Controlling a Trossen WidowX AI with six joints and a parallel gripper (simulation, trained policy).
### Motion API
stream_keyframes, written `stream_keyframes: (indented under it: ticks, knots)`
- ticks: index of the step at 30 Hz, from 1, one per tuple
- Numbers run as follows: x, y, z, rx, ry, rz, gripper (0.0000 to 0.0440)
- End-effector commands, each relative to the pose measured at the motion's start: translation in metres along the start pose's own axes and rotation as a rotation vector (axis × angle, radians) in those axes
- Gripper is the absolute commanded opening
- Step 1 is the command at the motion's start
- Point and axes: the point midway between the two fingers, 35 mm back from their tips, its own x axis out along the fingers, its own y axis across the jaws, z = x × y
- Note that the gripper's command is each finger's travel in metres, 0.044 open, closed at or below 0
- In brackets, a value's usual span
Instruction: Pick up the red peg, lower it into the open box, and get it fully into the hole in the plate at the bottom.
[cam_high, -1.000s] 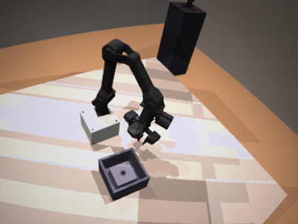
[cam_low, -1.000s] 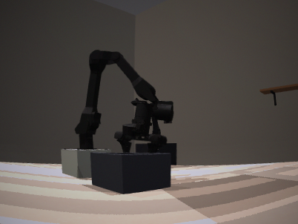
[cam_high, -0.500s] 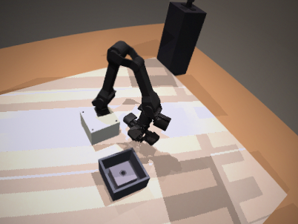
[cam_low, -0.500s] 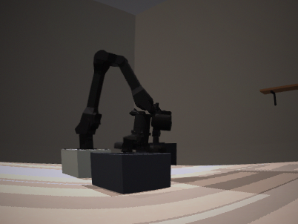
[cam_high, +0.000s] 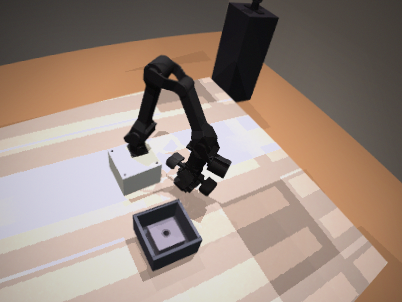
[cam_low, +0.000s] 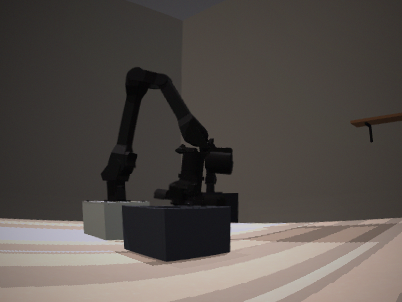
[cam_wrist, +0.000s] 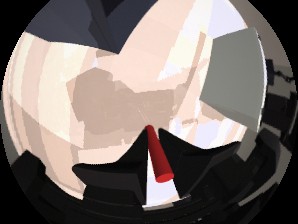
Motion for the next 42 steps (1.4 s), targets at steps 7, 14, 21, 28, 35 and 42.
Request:
stream_keyframes:
  ticks: [7,14,21,28,35,42]
  knots:
    - [-0.025,0.005,0.014,-0.051,-0.067,0.059,0.0]
    - [-0.045,0.009,0.026,-0.086,-0.109,0.093,0.0]
    - [-0.068,0.017,0.04,-0.127,-0.152,0.122,0.0]
    - [-0.092,0.027,0.058,-0.153,-0.186,0.146,0.0]
    - [-0.112,0.038,0.078,-0.161,-0.21,0.165,0.0]
    - [-0.121,0.044,0.105,-0.149,-0.218,0.164,0.0]
